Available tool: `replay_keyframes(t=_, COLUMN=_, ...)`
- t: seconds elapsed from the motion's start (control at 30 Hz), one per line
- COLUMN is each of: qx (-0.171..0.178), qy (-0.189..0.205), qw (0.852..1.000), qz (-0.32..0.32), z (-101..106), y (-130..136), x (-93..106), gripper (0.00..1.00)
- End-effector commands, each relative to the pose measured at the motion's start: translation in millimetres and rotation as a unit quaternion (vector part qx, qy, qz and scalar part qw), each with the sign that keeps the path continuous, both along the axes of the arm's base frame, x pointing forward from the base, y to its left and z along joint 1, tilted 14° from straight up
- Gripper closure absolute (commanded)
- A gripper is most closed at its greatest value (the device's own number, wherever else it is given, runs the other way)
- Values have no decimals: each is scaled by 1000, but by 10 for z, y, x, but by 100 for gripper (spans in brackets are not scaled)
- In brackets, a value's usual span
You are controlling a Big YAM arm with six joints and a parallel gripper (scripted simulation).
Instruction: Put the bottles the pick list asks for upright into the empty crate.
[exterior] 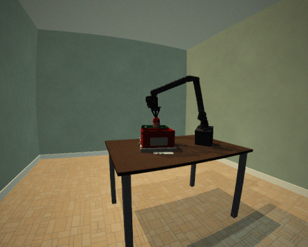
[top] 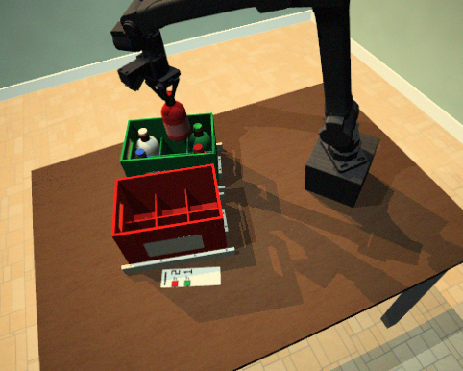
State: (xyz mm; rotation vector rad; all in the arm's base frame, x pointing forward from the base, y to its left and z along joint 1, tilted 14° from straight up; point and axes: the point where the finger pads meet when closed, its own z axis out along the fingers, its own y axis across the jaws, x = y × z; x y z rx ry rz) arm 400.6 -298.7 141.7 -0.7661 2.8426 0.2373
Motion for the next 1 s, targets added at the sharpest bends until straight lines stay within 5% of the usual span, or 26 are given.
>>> replay_keyframes(t=0.0, qx=-45, qy=-50, qw=998, qz=-9, z=670, y=-323, x=87, gripper=100)
replay_keyframes(t=0.67, qx=-45, qy=-50, qw=998, qz=-9, z=929, y=-424, x=86, gripper=100)
replay_keyframes(t=0.97, qx=-42, qy=-46, qw=998, qz=-9, z=895, y=-453, x=99, gripper=100)
